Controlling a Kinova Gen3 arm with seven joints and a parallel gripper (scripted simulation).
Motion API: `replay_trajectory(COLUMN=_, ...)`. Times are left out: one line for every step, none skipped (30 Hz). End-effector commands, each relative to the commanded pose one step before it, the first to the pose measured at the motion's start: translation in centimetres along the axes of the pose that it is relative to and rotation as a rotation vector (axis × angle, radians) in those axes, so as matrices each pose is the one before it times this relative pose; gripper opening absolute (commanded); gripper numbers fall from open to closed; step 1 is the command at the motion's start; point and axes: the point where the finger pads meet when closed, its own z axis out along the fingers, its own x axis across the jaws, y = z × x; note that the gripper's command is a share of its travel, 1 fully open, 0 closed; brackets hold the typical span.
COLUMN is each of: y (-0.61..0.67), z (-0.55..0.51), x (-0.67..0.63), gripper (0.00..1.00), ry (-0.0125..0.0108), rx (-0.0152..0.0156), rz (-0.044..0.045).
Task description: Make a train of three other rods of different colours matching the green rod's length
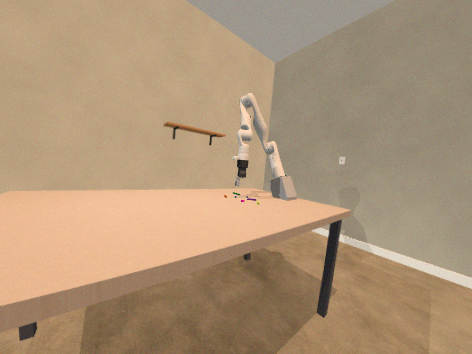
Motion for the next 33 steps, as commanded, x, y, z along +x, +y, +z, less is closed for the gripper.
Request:
replay_trajectory(y=-0.534, z=-1.074, x=-0.302, gripper=0.54, ry=-0.01663, rx=0.01261, rz=0.00627)
replay_trajectory(y=0.000, z=-0.056, x=0.000, gripper=0.54, ry=0.00000, rx=-0.00001, rz=-0.00001)
replay_trajectory(y=0.000, z=-0.022, x=0.000, gripper=0.54, ry=0.00000, rx=0.00000, rz=0.00000)
replay_trajectory(y=0.000, z=-0.003, x=0.000, gripper=0.54, ry=0.00000, rx=0.00000, rz=0.00000)
replay_trajectory(y=0.000, z=0.000, x=0.000, gripper=0.54, ry=0.00000, rx=0.00000, rz=0.00000)
replay_trajectory(y=0.000, z=0.000, x=0.000, gripper=0.54, ry=0.00000, rx=0.00000, rz=0.00000)
replay_trajectory(y=0.000, z=0.000, x=0.000, gripper=1.00, ry=0.00000, rx=0.00000, rz=0.00000)
replay_trajectory(y=0.000, z=0.000, x=0.000, gripper=1.00, ry=0.00000, rx=0.00000, rz=0.00000)
replay_trajectory(y=0.000, z=0.000, x=0.000, gripper=1.00, ry=0.00000, rx=0.00000, rz=0.00000)
replay_trajectory(y=0.000, z=0.000, x=0.000, gripper=1.00, ry=0.00000, rx=0.00000, rz=0.00000)
replay_trajectory(y=0.000, z=0.000, x=0.000, gripper=1.00, ry=0.00000, rx=0.00000, rz=0.00000)
replay_trajectory(y=0.000, z=0.000, x=0.000, gripper=1.00, ry=0.00000, rx=0.00000, rz=0.00000)
replay_trajectory(y=0.000, z=0.000, x=0.000, gripper=1.00, ry=0.00000, rx=0.00000, rz=0.00000)
replay_trajectory(y=0.000, z=0.000, x=0.000, gripper=1.00, ry=0.00000, rx=0.00000, rz=0.00000)
replay_trajectory(y=0.000, z=0.000, x=0.000, gripper=1.00, ry=0.00000, rx=0.00000, rz=0.00000)
replay_trajectory(y=0.000, z=0.000, x=0.000, gripper=1.00, ry=0.00000, rx=0.00000, rz=0.00000)
replay_trajectory(y=0.000, z=0.000, x=0.000, gripper=1.00, ry=0.00000, rx=0.00000, rz=0.00000)
replay_trajectory(y=0.000, z=0.000, x=0.000, gripper=1.00, ry=0.00000, rx=0.00000, rz=0.00000)
replay_trajectory(y=0.000, z=0.000, x=0.000, gripper=1.00, ry=0.00000, rx=0.00000, rz=0.00000)
replay_trajectory(y=0.000, z=0.000, x=0.000, gripper=1.00, ry=0.00000, rx=0.00000, rz=0.00000)
replay_trajectory(y=0.000, z=0.000, x=0.000, gripper=1.00, ry=0.00000, rx=0.00000, rz=0.00000)
replay_trajectory(y=0.000, z=0.000, x=0.000, gripper=1.00, ry=0.00000, rx=0.00000, rz=0.00000)
replay_trajectory(y=0.000, z=0.000, x=0.000, gripper=1.00, ry=0.00000, rx=0.00000, rz=0.00000)
replay_trajectory(y=0.000, z=0.000, x=0.000, gripper=1.00, ry=0.00000, rx=0.00000, rz=0.00000)
replay_trajectory(y=0.000, z=0.000, x=0.000, gripper=1.00, ry=0.00000, rx=0.00000, rz=0.00000)
replay_trajectory(y=0.000, z=0.000, x=0.000, gripper=1.00, ry=0.00000, rx=0.00000, rz=0.00000)
replay_trajectory(y=0.000, z=0.000, x=0.000, gripper=1.00, ry=0.00000, rx=0.00000, rz=-0.00001)
replay_trajectory(y=0.000, z=0.000, x=0.000, gripper=1.00, ry=0.00000, rx=0.00000, rz=-0.00007)
replay_trajectory(y=0.000, z=0.000, x=-0.001, gripper=1.00, ry=0.00001, rx=0.00000, rz=-0.00020)
replay_trajectory(y=0.000, z=0.001, x=-0.002, gripper=1.00, ry=0.00001, rx=0.00000, rz=-0.00038)
replay_trajectory(y=0.000, z=0.001, x=-0.004, gripper=1.00, ry=0.00002, rx=-0.00001, rz=-0.00062)
replay_trajectory(y=0.000, z=0.001, x=-0.005, gripper=1.00, ry=0.00003, rx=-0.00001, rz=-0.00091)
replay_trajectory(y=-0.001, z=0.002, x=-0.007, gripper=1.00, ry=0.00005, rx=-0.00001, rz=-0.00125)
